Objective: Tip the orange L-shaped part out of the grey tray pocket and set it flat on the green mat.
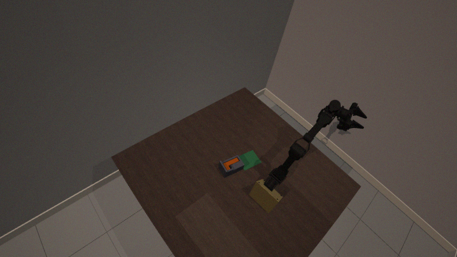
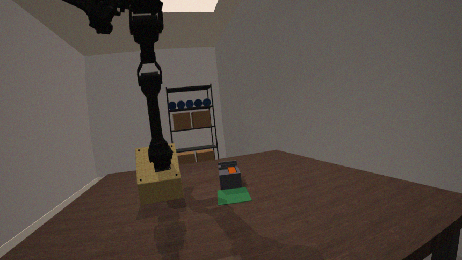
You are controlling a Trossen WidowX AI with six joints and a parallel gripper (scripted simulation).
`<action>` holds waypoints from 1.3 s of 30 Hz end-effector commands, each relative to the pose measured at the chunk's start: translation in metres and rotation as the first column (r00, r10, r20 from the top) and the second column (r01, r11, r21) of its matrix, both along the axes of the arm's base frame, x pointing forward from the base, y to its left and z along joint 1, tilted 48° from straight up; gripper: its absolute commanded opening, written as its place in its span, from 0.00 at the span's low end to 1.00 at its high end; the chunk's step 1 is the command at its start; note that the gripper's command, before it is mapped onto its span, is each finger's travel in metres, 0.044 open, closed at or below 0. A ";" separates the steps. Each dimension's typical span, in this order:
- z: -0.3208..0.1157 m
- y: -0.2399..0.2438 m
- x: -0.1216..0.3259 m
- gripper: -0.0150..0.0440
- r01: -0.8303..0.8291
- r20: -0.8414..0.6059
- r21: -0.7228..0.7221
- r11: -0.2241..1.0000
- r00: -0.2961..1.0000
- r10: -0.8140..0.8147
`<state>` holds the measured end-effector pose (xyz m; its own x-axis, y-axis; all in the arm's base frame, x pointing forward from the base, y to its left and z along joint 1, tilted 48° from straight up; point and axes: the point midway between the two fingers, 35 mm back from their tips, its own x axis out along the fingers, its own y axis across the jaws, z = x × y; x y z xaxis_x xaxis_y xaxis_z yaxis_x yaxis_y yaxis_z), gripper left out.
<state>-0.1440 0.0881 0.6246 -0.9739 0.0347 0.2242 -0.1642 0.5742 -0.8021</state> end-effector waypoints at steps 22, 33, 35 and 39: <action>0.001 -0.270 0.086 0.56 -0.100 -0.263 0.825 0.557 0.804 0.533; -0.055 -0.358 0.239 0.56 0.133 -0.311 0.950 0.282 0.399 0.863; -0.071 -0.368 0.266 0.56 0.203 -0.292 0.951 0.233 0.340 0.894; -0.103 -0.376 0.323 0.56 0.342 -0.252 0.924 0.173 0.202 0.946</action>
